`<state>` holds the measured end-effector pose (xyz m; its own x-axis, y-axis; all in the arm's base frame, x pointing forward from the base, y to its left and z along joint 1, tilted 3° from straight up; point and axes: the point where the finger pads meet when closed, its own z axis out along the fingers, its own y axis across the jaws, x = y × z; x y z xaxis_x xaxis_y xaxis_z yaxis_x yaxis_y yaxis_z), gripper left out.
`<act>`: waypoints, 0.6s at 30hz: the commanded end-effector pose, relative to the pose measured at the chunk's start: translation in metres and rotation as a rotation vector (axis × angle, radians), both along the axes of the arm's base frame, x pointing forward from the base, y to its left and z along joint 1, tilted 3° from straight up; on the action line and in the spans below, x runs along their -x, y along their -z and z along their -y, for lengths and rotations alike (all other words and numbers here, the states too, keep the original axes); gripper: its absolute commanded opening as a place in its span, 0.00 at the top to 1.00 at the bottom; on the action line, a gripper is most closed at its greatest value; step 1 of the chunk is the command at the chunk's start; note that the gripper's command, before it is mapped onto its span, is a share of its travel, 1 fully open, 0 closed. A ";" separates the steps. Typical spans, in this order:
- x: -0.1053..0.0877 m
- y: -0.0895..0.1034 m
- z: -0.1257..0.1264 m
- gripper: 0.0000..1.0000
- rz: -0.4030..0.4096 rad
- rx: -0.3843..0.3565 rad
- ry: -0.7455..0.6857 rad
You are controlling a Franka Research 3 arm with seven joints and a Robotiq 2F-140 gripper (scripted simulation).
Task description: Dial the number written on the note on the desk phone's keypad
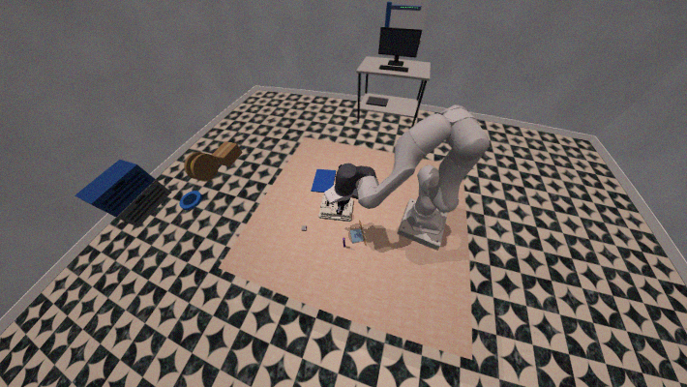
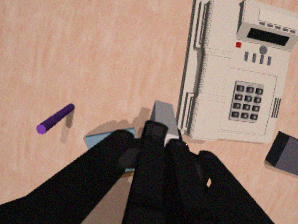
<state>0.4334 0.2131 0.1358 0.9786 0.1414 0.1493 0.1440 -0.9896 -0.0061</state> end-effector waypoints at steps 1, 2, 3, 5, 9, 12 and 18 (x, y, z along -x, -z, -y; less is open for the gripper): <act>-0.017 -0.005 -0.001 1.00 0.093 -0.013 0.035; -0.019 -0.006 0.000 1.00 0.117 -0.014 0.033; -0.021 -0.006 0.001 1.00 0.141 -0.016 0.031; -0.025 -0.008 0.002 1.00 0.190 -0.021 0.024; -0.027 -0.012 0.001 1.00 0.289 -0.039 0.000; -0.024 -0.013 -0.002 1.00 0.355 -0.060 -0.028; -0.009 -0.010 -0.009 1.00 0.424 -0.098 -0.077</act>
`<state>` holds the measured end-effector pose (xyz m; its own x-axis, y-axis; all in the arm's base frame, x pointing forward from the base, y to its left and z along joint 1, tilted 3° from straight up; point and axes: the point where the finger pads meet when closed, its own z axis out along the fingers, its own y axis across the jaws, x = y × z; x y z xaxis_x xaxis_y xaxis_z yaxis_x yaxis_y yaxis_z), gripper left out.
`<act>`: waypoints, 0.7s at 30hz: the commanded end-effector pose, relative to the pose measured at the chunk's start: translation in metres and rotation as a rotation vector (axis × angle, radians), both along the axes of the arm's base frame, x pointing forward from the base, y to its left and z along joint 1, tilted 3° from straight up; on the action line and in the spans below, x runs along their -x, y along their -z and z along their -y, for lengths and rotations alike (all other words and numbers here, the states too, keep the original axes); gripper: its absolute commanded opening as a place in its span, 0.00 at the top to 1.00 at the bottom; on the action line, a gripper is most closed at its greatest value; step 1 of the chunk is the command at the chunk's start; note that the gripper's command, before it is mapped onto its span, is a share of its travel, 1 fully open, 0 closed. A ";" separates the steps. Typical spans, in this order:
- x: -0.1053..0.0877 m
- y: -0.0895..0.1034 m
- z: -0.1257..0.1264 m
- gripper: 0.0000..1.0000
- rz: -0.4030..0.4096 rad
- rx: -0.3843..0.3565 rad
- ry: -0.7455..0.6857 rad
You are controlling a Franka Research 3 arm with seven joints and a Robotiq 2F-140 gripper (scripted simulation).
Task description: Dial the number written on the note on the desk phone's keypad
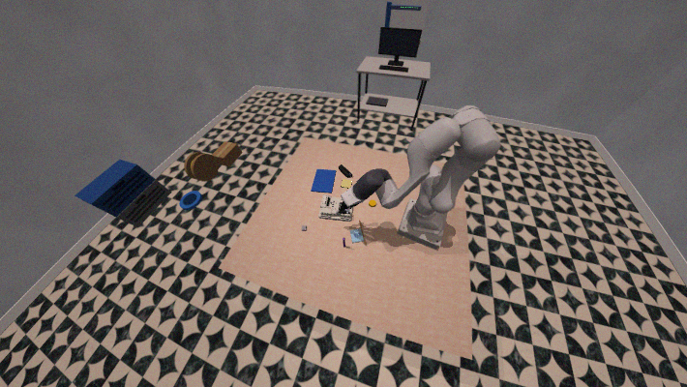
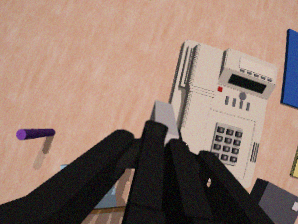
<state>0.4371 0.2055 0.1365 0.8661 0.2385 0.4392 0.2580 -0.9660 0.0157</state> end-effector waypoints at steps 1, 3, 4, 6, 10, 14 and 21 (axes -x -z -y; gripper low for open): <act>0.001 -0.008 -0.019 1.00 0.128 -0.080 0.018; 0.014 -0.003 -0.023 1.00 0.145 -0.100 -0.013; 0.019 -0.001 -0.023 1.00 0.149 -0.108 -0.023; 0.013 0.004 -0.012 1.00 0.149 -0.108 -0.023; 0.002 0.013 0.008 1.00 0.149 -0.108 -0.023; -0.007 0.020 0.023 1.00 0.149 -0.108 -0.023; -0.025 0.036 0.057 1.00 0.149 -0.108 -0.023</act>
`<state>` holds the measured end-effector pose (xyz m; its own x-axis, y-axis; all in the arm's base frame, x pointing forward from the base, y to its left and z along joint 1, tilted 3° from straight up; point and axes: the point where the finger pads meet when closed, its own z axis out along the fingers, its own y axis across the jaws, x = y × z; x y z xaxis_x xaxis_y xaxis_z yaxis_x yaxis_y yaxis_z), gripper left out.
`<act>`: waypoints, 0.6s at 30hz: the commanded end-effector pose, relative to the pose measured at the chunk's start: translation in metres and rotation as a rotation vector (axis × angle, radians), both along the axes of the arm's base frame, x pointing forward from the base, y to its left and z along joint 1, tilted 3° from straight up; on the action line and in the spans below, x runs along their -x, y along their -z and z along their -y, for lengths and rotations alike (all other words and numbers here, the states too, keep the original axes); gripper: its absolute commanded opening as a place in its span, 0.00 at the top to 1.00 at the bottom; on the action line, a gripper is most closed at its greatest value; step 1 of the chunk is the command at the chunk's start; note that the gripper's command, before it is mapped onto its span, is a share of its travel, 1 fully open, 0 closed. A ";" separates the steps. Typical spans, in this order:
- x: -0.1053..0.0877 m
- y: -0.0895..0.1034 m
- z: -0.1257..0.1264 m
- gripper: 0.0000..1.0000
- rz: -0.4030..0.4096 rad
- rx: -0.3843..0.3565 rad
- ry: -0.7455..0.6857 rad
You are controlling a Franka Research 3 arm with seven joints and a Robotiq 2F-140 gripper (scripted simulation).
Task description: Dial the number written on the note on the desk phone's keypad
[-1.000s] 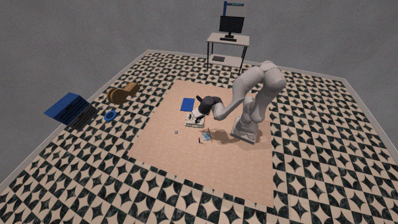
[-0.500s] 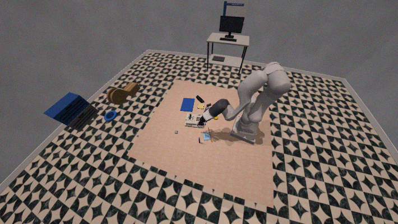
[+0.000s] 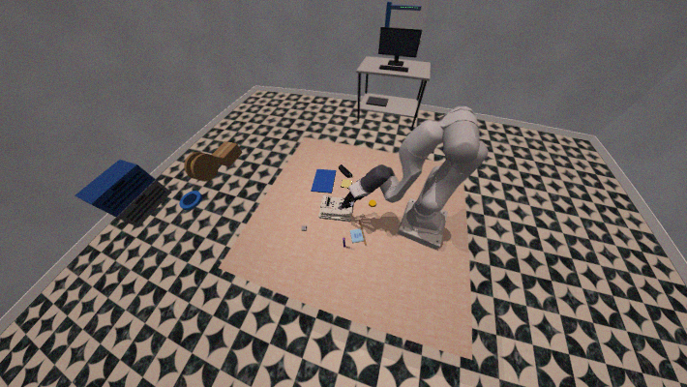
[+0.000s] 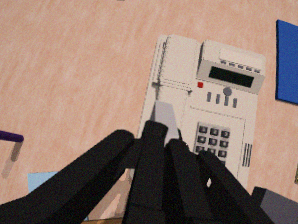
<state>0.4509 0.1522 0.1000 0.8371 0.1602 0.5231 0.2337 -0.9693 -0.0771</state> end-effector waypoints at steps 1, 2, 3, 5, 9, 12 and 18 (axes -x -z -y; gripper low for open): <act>-0.015 0.002 0.010 1.00 0.080 0.009 -0.046; -0.018 0.004 0.016 1.00 0.080 0.009 -0.046; -0.021 0.007 0.021 1.00 0.080 0.009 -0.046; -0.027 0.011 0.031 1.00 0.080 0.009 -0.046; -0.035 0.018 0.047 1.00 0.080 0.009 -0.046; -0.037 0.020 0.050 1.00 0.080 0.009 -0.046; -0.044 0.025 0.062 1.00 0.080 0.009 -0.046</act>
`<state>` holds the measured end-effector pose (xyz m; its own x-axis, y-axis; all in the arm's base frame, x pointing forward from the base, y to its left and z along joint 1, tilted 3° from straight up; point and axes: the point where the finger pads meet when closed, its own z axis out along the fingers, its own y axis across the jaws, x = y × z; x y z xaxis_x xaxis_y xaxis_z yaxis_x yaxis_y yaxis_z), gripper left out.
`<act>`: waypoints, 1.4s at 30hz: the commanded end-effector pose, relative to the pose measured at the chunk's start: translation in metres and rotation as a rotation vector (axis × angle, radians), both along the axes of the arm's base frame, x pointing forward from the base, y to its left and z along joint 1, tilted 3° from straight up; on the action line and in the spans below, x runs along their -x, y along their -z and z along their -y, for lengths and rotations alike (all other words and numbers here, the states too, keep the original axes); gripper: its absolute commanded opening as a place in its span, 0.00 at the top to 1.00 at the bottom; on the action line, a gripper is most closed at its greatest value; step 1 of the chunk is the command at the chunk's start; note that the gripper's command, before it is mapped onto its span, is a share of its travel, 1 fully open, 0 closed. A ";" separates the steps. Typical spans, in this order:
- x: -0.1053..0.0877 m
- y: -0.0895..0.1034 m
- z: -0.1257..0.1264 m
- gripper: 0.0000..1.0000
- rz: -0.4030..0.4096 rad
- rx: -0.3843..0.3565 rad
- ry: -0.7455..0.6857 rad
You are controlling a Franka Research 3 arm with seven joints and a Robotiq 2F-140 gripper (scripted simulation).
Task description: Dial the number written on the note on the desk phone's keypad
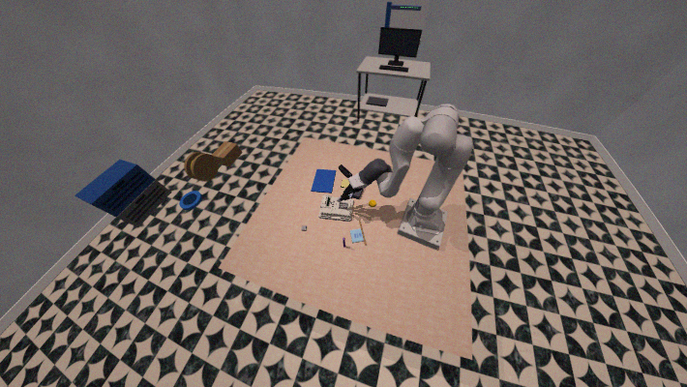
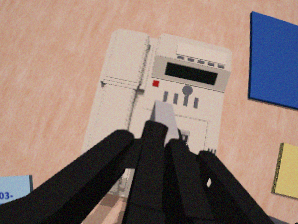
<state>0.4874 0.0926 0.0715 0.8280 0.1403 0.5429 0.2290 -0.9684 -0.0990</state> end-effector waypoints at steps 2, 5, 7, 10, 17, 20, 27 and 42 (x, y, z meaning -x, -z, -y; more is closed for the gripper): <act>-0.008 -0.003 0.004 1.00 0.061 0.037 -0.051; -0.008 -0.002 0.005 1.00 0.061 0.037 -0.051; -0.008 -0.002 0.005 1.00 0.061 0.037 -0.051; -0.008 -0.002 0.005 1.00 0.061 0.037 -0.051; -0.008 0.002 0.004 1.00 0.061 0.037 -0.051; -0.008 0.009 0.004 1.00 0.061 0.037 -0.051; -0.009 0.025 0.003 1.00 0.061 0.037 -0.051; -0.009 0.068 0.001 1.00 0.061 0.037 -0.051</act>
<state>0.4880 0.0919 -0.0003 0.8135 0.1733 0.5551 0.2571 -0.9634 -0.0761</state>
